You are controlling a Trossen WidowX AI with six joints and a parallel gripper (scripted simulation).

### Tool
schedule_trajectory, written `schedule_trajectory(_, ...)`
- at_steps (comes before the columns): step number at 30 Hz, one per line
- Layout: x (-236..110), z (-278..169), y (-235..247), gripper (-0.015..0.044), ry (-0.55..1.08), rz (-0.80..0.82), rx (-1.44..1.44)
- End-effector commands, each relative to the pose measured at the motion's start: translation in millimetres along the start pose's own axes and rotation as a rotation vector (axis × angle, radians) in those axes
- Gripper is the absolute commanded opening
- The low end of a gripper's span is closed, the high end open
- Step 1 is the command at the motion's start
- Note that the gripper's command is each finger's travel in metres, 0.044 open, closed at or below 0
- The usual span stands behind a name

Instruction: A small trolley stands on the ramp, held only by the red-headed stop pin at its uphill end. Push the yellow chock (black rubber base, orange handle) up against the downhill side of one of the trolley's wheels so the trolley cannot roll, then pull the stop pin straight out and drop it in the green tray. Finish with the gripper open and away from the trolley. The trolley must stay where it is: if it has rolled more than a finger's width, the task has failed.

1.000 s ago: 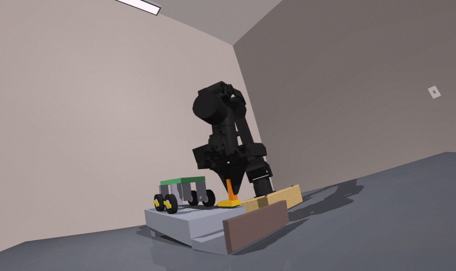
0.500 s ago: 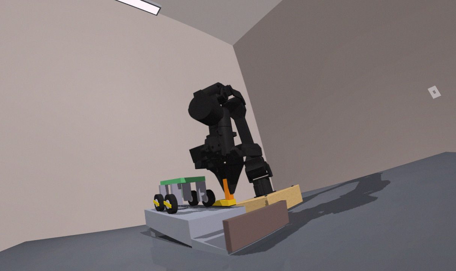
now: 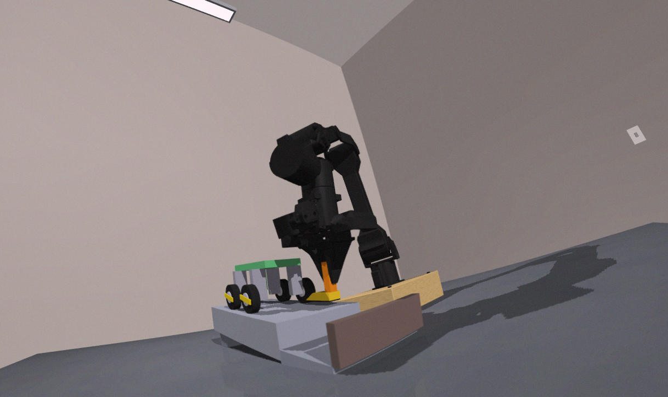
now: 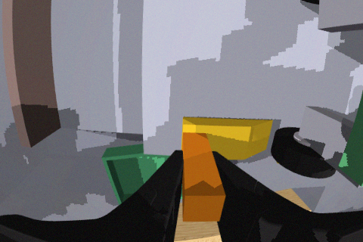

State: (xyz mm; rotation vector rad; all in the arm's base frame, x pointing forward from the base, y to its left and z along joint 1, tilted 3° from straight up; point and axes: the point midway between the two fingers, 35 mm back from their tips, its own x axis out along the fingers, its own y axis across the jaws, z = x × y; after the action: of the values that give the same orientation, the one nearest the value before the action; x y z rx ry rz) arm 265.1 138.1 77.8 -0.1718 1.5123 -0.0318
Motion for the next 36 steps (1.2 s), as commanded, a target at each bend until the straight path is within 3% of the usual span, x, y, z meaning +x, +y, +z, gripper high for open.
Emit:
schedule_trajectory(1,0.2,-0.3,-5.2,0.0,0.002,-0.005,-0.003)
schedule_trajectory(16,-0.7,0.4,-4.6,0.0,0.0,0.001,-0.002)
schedule_trajectory(23,-0.7,0.4,-4.6,0.0184,0.0,0.001,-0.002)
schedule_trajectory(36,-29.9,-1.0,-4.6,0.019,0.002,-0.005,-0.003)
